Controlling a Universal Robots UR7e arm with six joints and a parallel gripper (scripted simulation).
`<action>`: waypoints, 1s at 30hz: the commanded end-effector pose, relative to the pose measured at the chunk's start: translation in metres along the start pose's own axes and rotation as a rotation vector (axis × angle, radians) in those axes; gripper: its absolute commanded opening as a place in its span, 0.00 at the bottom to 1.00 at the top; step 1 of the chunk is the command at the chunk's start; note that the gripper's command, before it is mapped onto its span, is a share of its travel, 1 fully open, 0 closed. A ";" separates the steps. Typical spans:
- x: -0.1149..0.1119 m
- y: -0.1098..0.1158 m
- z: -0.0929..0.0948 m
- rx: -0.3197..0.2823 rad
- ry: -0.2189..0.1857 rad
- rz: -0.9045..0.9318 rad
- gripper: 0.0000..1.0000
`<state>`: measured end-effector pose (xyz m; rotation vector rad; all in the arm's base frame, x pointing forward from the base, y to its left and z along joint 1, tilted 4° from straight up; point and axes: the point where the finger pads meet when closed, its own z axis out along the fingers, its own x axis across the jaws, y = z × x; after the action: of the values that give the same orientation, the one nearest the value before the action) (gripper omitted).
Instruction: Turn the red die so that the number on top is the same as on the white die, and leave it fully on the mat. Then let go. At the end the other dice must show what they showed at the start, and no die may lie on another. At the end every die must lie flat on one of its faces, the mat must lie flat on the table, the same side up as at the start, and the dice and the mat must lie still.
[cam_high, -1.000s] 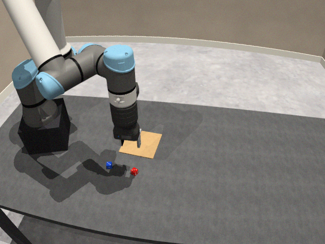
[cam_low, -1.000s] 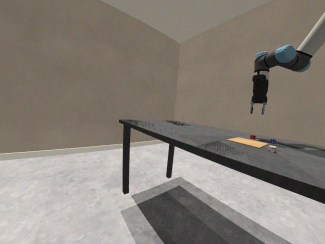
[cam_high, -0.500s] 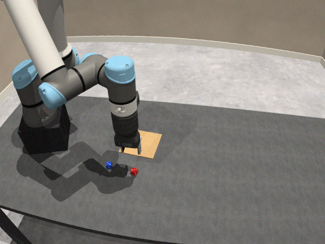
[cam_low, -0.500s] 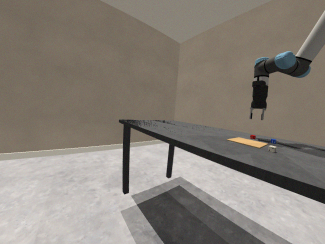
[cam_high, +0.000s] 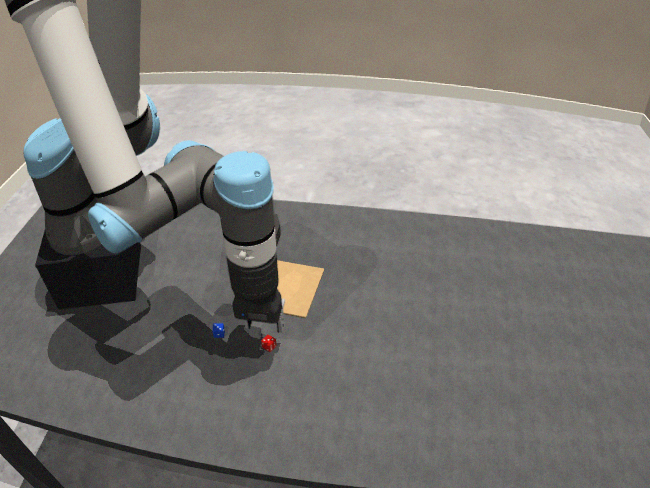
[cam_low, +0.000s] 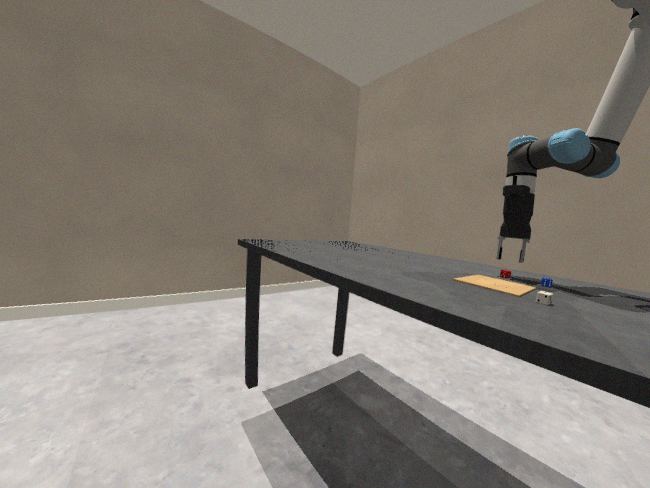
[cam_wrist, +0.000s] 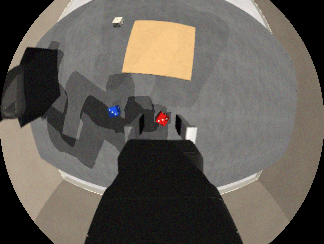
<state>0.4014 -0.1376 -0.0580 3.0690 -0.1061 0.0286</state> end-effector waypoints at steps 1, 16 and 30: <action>0.002 0.001 0.012 -0.003 0.004 0.000 1.00; 0.002 0.001 0.017 -0.003 0.004 0.000 1.00; 0.002 0.001 0.017 -0.003 0.004 0.000 1.00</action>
<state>0.4032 -0.1397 -0.0757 3.0669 -0.1059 0.0334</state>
